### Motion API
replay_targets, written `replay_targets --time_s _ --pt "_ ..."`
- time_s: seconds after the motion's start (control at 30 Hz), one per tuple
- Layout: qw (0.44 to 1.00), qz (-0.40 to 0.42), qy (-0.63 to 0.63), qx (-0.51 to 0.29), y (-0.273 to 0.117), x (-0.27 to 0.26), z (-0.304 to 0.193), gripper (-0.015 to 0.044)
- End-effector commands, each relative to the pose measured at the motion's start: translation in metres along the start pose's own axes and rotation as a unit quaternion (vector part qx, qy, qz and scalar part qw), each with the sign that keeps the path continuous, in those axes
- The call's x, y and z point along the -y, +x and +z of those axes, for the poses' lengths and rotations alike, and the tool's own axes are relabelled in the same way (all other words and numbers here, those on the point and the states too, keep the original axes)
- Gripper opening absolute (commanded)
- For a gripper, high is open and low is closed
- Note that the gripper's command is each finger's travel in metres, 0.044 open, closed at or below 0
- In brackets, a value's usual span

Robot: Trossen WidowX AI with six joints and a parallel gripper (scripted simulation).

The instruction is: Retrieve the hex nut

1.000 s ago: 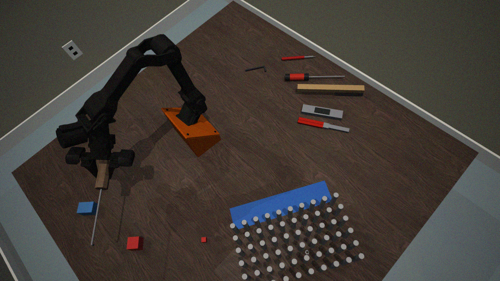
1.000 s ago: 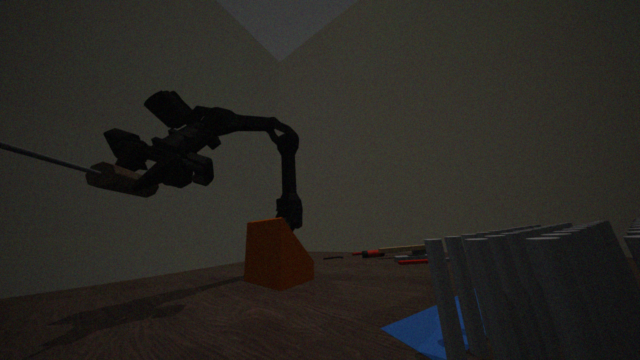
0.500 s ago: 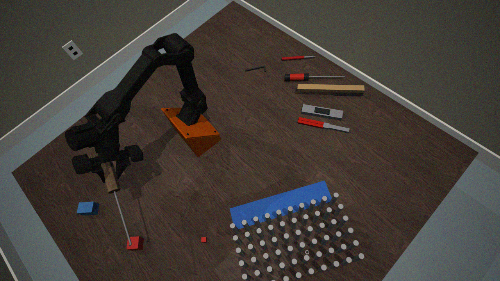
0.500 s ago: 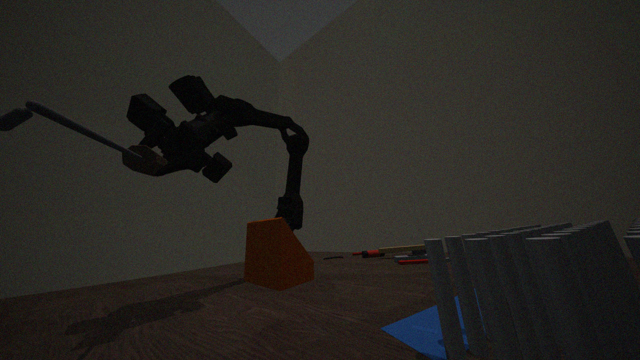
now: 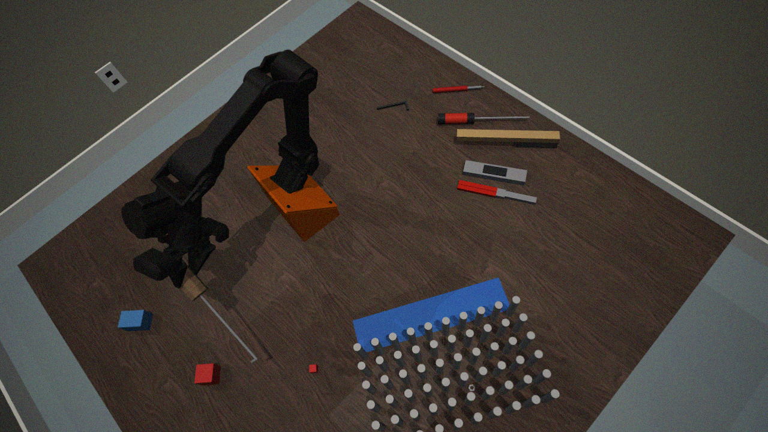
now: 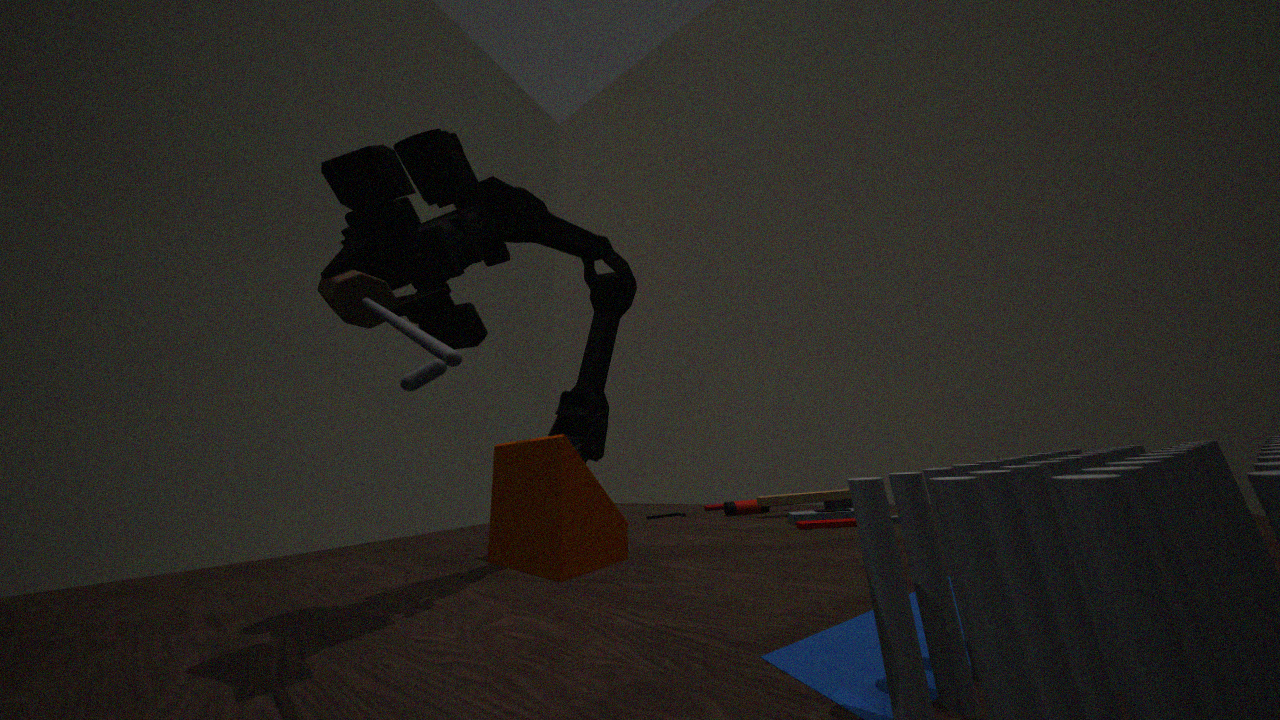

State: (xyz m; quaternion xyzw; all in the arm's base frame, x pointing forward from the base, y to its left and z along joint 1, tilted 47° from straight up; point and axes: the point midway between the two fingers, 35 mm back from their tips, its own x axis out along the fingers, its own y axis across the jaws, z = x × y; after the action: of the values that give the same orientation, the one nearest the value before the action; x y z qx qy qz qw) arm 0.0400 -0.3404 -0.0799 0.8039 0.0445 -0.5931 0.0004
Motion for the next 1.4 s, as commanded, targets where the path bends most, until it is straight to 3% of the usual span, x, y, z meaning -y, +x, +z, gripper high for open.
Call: replay_targets --time_s 0.0,0.67,1.37 --pt "0.998 0.007 -0.07 -0.004 -0.007 -0.002 -0.015 0.0" --pt "0.915 0.027 -0.403 -0.008 -0.029 0.002 -0.084 0.0" --pt "0.71 0.051 -0.702 -0.008 -0.052 0.024 -0.154 0.0"
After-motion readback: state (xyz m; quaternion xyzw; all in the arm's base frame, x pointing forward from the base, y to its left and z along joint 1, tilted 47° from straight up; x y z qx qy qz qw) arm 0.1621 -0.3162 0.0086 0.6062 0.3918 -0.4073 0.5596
